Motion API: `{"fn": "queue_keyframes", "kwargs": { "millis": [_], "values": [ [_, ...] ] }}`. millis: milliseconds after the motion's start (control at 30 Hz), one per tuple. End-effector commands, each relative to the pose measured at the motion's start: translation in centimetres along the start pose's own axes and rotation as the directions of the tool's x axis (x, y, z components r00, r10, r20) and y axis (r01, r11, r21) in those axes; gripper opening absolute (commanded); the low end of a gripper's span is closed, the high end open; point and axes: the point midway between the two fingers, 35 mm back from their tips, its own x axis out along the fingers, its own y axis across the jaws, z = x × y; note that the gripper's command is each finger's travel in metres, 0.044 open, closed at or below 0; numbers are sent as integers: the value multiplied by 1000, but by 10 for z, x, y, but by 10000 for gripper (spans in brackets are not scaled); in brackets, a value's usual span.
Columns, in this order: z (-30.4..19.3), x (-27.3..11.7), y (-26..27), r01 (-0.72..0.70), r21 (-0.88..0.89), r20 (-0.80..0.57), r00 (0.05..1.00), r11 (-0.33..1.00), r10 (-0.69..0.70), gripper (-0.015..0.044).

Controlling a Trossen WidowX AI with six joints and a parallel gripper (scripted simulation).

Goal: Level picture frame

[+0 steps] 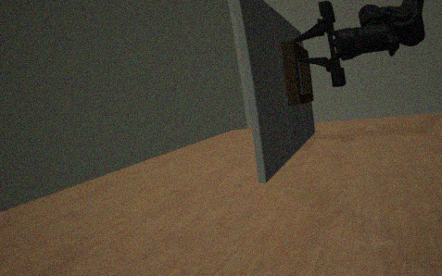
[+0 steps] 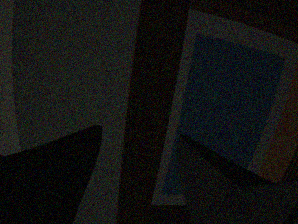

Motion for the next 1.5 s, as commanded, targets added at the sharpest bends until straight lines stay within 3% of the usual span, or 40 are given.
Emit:
{"fn": "queue_keyframes", "kwargs": {
  "millis": [0, 100, 433, 633, 1300, 1467],
  "values": [
    [0, 0, 0, 1, 5, 0, 1000, 1000, -1, 260],
    [2, -7, 0, 1, 14, 0, 1000, 1000, -1, 260],
    [0, -99, -6, -1, 144, -5, 1000, 990, 1, 260],
    [8, -98, -4, 2, 130, 0, 1000, 992, -2, 260],
    [23, -186, 33, 2, 141, -7, 1000, 990, -1, 260],
    [22, -188, 34, 4, 143, -4, 1000, 990, -3, 260]
  ]
}}
